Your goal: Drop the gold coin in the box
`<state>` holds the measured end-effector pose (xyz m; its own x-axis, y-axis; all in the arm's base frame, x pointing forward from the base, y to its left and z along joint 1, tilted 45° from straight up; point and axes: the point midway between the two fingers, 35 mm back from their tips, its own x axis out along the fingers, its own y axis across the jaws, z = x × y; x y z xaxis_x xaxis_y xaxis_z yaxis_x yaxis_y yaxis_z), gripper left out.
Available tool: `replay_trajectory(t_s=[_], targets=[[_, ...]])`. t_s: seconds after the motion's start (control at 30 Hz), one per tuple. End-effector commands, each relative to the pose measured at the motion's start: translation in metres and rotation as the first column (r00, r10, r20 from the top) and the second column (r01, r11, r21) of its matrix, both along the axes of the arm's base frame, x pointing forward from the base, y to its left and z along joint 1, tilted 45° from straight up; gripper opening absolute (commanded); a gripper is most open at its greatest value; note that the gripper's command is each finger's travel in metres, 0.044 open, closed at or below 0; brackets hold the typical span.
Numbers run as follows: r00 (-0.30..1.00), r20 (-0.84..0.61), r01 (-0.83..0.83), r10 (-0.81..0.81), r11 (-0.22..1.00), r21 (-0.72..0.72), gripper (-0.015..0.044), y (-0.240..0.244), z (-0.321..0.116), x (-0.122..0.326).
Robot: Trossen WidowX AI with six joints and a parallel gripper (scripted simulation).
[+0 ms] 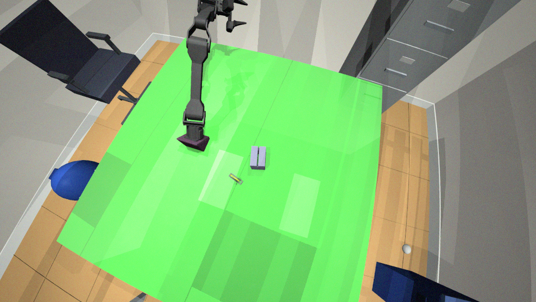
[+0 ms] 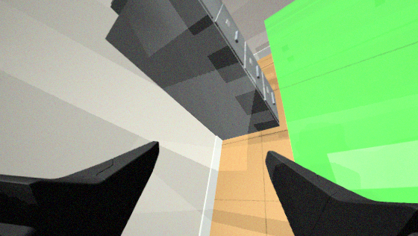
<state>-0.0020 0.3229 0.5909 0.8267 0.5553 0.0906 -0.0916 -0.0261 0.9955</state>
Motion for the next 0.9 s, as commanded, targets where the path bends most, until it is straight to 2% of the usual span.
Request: replay_trajectory(t_s=[0.0, 0.13, 0.27, 0.57, 0.87], targets=[[1.0, 0.002, 0.002, -0.002, 1.0, -0.002, 0.0374, 0.0, 0.0, 0.001], [0.997, 0.061, 0.044, -0.041, 0.997, -0.056, 0.0269, 0.008, -0.003, 0.017], [0.98, 0.169, 0.134, -0.106, 0.977, -0.163, 0.0164, 0.022, -0.009, 0.051], [0.911, 0.378, 0.329, -0.163, 0.841, -0.43, 0.0161, 0.051, -0.042, 0.138], [0.87, 0.479, 0.455, -0.114, 0.558, -0.694, 0.0161, 0.054, -0.1, 0.245]])
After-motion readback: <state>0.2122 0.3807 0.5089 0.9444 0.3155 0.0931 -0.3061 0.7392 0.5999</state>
